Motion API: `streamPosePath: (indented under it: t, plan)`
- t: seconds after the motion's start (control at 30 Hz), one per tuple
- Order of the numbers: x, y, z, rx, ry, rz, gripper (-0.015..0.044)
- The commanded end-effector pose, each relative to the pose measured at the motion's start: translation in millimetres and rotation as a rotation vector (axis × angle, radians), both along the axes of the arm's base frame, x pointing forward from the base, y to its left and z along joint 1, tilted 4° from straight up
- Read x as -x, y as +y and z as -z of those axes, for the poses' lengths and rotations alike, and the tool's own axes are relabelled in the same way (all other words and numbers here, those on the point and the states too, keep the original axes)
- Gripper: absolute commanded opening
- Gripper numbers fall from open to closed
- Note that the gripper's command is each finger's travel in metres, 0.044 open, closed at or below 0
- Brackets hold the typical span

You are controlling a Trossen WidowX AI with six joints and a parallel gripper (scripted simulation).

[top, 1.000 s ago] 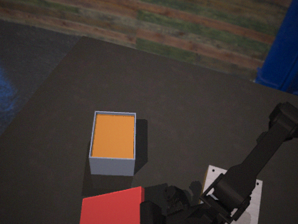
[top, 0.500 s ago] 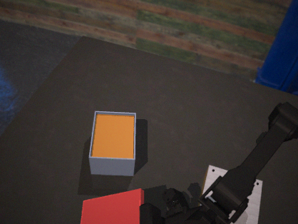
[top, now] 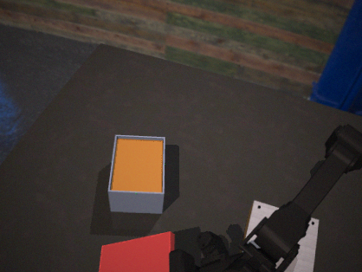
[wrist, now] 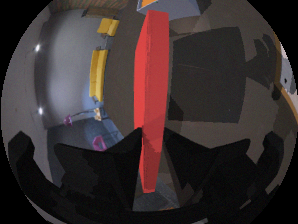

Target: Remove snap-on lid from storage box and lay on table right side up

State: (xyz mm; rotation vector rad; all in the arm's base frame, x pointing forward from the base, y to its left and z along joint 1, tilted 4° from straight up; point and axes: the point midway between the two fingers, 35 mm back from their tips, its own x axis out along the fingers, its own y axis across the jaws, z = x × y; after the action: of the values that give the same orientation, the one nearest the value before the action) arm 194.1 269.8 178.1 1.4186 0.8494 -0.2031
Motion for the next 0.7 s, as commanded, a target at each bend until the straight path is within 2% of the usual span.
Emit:
streamPosePath:
  t: [0.0, 0.67]
  plan:
    - [-1.1, 0.2, 1.6, -0.005, -0.006, 0.008, 0.0]
    - [-1.1, 1.6, 17.6, -0.005, -0.006, 0.008, 0.0]
